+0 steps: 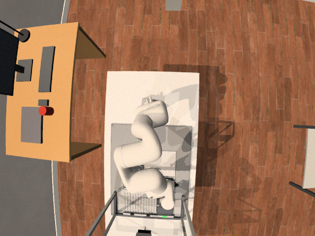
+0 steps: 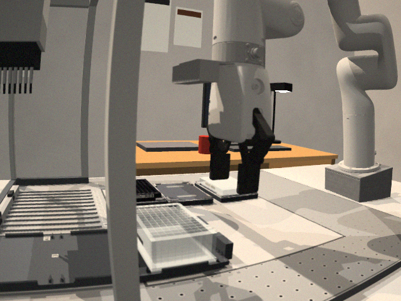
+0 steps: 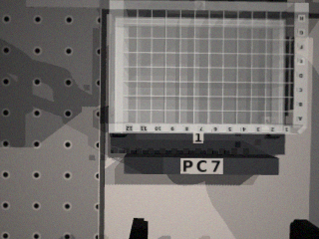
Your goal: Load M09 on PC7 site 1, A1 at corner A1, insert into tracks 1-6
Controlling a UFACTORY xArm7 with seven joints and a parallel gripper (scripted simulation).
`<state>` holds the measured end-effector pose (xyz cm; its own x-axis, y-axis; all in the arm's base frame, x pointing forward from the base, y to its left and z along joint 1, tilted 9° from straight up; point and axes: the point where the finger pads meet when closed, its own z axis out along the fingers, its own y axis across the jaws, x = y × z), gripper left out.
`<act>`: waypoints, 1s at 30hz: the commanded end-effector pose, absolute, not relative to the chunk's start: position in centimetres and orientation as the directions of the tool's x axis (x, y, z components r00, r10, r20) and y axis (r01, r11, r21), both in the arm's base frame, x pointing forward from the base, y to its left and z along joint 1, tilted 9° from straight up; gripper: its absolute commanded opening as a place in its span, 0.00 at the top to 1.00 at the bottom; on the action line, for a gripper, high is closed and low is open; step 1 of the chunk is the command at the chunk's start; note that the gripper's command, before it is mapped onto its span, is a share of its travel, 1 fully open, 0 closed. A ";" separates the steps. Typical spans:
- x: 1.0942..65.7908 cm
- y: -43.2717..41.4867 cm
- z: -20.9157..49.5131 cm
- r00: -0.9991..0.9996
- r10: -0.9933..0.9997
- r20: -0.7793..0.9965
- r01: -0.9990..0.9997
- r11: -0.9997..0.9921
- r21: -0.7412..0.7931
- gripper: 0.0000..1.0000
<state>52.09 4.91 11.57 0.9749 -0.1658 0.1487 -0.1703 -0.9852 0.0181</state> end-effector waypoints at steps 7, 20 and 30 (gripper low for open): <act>52.0 5.0 13.6 0.974 -0.166 0.154 -0.170 -0.985 0.017 0.18; 51.7 5.1 15.4 0.974 -0.166 0.154 -0.170 -0.985 0.017 0.18; 51.5 5.2 16.7 0.974 -0.166 0.154 -0.170 -0.985 0.017 0.18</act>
